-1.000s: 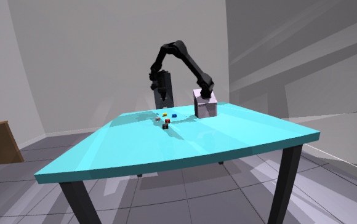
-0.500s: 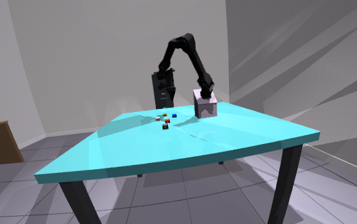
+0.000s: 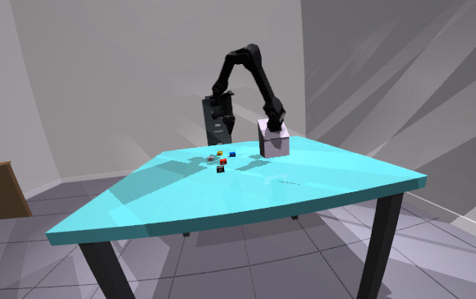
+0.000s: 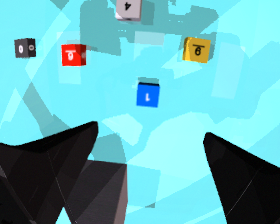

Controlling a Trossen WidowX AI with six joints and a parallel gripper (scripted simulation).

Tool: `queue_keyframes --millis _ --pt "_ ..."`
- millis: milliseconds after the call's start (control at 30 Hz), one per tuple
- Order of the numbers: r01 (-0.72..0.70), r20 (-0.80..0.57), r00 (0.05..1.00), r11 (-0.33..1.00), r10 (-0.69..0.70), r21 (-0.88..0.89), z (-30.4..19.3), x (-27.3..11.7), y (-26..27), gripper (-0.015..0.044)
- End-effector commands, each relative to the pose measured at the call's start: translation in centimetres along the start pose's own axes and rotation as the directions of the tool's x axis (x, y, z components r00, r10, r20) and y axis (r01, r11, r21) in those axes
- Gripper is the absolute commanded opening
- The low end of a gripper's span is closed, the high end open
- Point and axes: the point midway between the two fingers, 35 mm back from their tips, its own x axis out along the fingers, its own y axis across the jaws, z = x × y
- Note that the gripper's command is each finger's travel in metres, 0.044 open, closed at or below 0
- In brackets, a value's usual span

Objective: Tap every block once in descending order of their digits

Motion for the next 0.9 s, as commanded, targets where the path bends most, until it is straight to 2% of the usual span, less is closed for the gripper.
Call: queue_keyframes --millis 0,100,300,867 --pt "0.004 -0.003 1.000 1.000 -0.004 -0.003 -0.1 0.0 0.0 0.0400" --pt "0.011 -0.001 1.000 1.000 -0.011 -0.001 1.5 -0.1 2.0 0.0400" --pt "-0.001 -0.001 1.000 1.000 0.001 -0.004 5.4 0.0 11.0 0.0400" --pt "-0.003 -0.002 1.000 1.000 0.003 -0.005 5.5 0.1 11.4 0.0400"
